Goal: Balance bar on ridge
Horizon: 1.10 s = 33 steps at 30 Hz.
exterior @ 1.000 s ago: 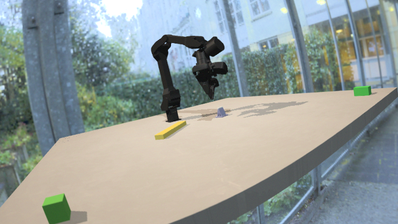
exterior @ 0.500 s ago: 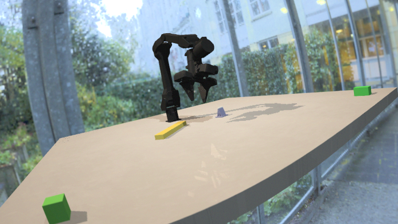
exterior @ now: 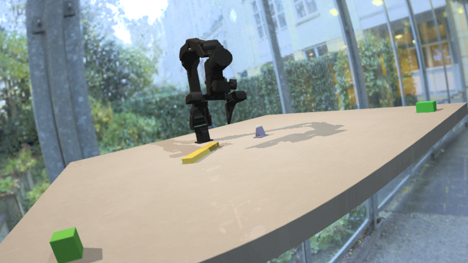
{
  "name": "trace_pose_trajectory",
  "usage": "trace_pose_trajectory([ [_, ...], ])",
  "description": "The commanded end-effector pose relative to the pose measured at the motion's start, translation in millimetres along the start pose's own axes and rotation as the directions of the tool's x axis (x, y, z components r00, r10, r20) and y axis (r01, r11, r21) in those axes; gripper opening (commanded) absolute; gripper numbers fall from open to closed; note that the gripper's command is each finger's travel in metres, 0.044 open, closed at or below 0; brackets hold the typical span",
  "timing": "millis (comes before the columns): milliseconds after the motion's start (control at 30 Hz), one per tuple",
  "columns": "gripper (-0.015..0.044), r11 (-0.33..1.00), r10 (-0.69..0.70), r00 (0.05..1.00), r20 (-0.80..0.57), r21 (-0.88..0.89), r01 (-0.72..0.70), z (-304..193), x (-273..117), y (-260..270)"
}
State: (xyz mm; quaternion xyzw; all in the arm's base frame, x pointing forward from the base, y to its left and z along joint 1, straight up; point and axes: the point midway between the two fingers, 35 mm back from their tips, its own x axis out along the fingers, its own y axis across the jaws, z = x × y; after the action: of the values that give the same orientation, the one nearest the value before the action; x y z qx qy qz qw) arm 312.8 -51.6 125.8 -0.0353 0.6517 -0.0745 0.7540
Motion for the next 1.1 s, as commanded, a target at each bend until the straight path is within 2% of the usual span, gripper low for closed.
trace_pose_trajectory([
  [0,0.0315,0.995,0.019,0.999,-0.026,0.097,-0.017,0,4,-11],
  [333,0.0315,0.919,0.072,0.994,-0.082,0.392,-0.034,-7,11,-45],
  [667,0.0315,0.754,0.137,0.983,-0.123,0.656,-0.023,-17,17,-79],
  [867,0.0315,0.74,0.141,0.982,-0.125,0.672,-0.021,-18,21,-81],
  [1067,0.0315,0.74,0.141,0.982,-0.125,0.672,-0.021,-22,52,-77],
])
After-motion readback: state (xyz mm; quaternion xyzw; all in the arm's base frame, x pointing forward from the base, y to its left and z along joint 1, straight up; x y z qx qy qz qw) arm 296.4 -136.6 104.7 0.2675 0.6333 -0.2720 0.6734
